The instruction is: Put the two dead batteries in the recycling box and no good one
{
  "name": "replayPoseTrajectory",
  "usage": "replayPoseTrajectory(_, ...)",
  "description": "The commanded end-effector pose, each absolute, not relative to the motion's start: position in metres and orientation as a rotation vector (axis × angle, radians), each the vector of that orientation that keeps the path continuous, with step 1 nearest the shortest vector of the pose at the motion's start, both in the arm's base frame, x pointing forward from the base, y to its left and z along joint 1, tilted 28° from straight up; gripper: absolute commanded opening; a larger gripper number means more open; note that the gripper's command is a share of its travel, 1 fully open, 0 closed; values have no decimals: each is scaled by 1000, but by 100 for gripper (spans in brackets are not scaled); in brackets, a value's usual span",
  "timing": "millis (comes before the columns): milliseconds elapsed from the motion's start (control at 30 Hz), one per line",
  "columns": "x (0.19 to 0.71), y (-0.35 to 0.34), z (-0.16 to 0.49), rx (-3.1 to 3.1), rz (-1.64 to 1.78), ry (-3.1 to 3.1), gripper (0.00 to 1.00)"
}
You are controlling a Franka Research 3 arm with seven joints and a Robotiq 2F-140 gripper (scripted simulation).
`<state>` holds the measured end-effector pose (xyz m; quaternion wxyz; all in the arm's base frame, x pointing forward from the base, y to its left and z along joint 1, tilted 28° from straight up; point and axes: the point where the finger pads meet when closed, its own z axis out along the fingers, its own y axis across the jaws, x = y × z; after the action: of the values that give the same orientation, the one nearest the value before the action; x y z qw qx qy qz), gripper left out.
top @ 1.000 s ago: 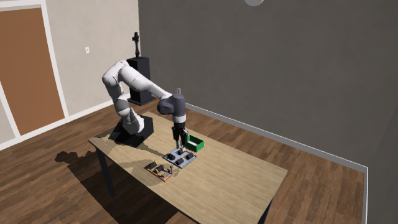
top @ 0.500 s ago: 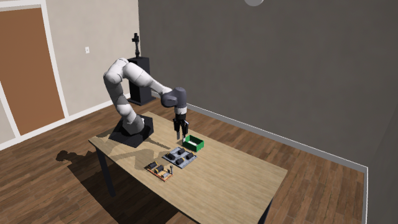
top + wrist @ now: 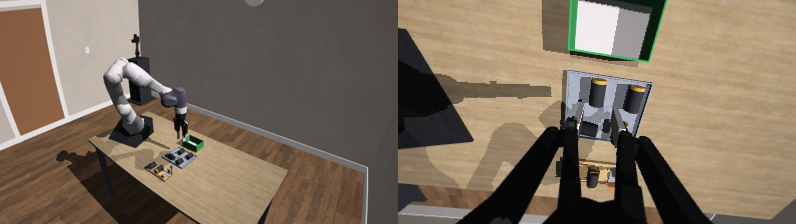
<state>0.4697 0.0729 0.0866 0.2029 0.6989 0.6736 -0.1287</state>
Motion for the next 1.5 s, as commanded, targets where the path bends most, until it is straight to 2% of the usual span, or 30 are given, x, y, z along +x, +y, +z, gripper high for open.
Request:
replayPoseTrajectory(0, 469, 74, 85, 1971, -351, 1858, 29)
replayPoseTrajectory(267, 469, 72, 82, 1971, -351, 1858, 29)
replayPoseTrajectory(433, 474, 49, 38, 1971, -351, 1858, 29)
replayPoseTrajectory(600, 476, 41, 23, 1971, -351, 1858, 29)
replayPoseTrajectory(1467, 476, 41, 22, 1971, -351, 1858, 29)
